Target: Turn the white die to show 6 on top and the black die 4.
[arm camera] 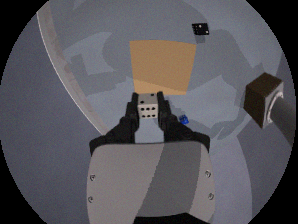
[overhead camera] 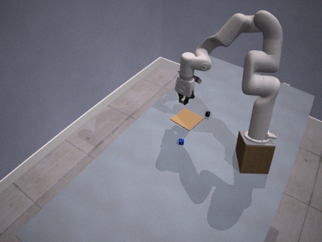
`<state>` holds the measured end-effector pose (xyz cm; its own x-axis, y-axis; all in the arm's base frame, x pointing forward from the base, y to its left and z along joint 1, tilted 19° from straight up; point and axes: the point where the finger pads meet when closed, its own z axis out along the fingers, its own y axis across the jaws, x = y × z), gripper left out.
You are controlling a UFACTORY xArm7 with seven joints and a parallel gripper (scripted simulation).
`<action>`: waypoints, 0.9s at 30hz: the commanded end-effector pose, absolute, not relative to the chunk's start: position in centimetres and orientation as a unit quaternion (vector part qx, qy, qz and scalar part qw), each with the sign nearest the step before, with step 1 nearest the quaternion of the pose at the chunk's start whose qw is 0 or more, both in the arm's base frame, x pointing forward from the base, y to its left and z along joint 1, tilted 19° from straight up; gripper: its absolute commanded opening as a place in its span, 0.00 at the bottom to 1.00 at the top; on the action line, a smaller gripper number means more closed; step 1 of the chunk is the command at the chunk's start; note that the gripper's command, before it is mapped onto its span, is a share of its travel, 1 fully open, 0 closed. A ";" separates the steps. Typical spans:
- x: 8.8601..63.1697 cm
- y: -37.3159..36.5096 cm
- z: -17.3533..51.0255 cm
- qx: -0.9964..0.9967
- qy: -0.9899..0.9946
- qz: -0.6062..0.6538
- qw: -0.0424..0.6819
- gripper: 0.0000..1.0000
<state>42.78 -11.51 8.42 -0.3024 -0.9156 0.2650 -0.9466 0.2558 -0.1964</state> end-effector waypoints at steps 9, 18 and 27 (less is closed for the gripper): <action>43.0 -11.9 7.5 0.589 -0.791 0.161 0.047 0.21; 43.3 -12.7 4.9 0.589 -0.791 0.161 0.047 0.21; 43.8 -14.1 0.8 0.589 -0.791 0.161 0.047 0.21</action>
<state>43.32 -13.76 1.82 -0.3013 -0.9171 0.2611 -0.9474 0.2570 -0.1906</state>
